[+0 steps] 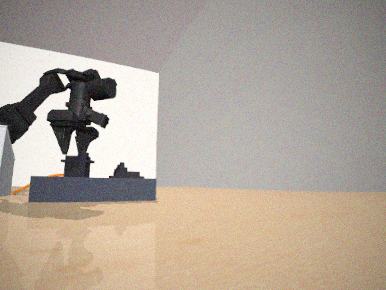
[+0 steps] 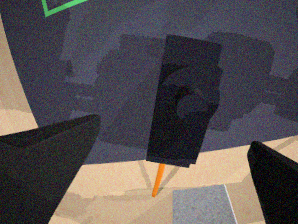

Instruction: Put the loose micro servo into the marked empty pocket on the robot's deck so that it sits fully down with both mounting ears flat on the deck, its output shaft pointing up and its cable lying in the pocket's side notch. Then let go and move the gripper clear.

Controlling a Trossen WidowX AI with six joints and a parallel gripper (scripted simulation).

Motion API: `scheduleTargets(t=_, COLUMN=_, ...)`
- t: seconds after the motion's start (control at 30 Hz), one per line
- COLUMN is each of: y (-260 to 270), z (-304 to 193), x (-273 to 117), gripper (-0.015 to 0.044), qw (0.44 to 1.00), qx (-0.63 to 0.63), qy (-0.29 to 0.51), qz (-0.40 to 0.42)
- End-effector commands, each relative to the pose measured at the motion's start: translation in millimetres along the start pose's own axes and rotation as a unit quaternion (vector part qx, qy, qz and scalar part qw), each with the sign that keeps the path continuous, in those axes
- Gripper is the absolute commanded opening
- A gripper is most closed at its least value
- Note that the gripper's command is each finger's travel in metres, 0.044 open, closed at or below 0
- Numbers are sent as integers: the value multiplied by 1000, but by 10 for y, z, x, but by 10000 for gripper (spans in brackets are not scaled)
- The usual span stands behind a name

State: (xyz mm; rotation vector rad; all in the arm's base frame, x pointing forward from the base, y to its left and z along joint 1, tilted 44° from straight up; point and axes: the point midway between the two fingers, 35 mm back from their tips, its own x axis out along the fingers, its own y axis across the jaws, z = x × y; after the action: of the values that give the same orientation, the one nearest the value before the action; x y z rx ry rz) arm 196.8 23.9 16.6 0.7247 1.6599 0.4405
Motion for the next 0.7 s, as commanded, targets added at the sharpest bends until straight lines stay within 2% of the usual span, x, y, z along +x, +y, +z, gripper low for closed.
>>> scheduleTargets(t=0.0, y=0, z=-24, x=69, gripper=440, qw=1000, qx=4, qy=2, qz=3)
scheduleTargets(t=0.07, y=0, z=-25, x=79, gripper=440, qw=1000, qx=4, qy=2, qz=3)
scheduleTargets(t=0.47, y=0, z=-25, x=79, gripper=125, qw=1000, qx=4, qy=2, qz=3)
scheduleTargets(t=0.63, y=0, z=-25, x=79, gripper=92, qw=1000, qx=4, qy=2, qz=3)
scheduleTargets(t=0.67, y=0, z=-24, x=71, gripper=65, qw=1000, qx=4, qy=2, qz=3)
